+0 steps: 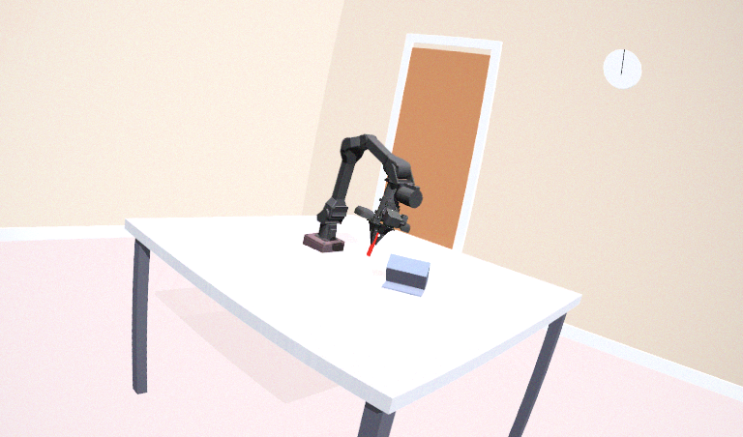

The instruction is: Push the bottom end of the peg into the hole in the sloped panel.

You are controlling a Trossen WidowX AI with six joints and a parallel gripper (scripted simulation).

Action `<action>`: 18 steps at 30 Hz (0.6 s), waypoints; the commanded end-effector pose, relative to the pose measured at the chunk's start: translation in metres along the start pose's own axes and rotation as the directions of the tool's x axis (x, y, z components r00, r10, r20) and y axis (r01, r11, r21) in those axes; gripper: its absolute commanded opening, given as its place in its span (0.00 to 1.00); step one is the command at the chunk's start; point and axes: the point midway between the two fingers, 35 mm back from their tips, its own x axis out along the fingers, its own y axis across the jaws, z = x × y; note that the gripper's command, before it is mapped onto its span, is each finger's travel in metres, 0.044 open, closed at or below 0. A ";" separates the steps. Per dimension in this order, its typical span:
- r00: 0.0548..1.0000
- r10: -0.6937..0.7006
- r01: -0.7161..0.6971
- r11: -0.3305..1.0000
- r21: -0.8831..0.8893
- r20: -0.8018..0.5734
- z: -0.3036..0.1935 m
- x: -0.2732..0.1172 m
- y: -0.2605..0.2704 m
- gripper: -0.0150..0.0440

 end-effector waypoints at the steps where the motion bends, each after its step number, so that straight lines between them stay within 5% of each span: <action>1: 1.000 -0.023 0.023 0.997 -0.073 0.004 0.000 0.000 0.004 0.25; 18: 0.996 -0.082 0.088 0.944 -0.319 0.033 0.001 -0.003 0.020 0.25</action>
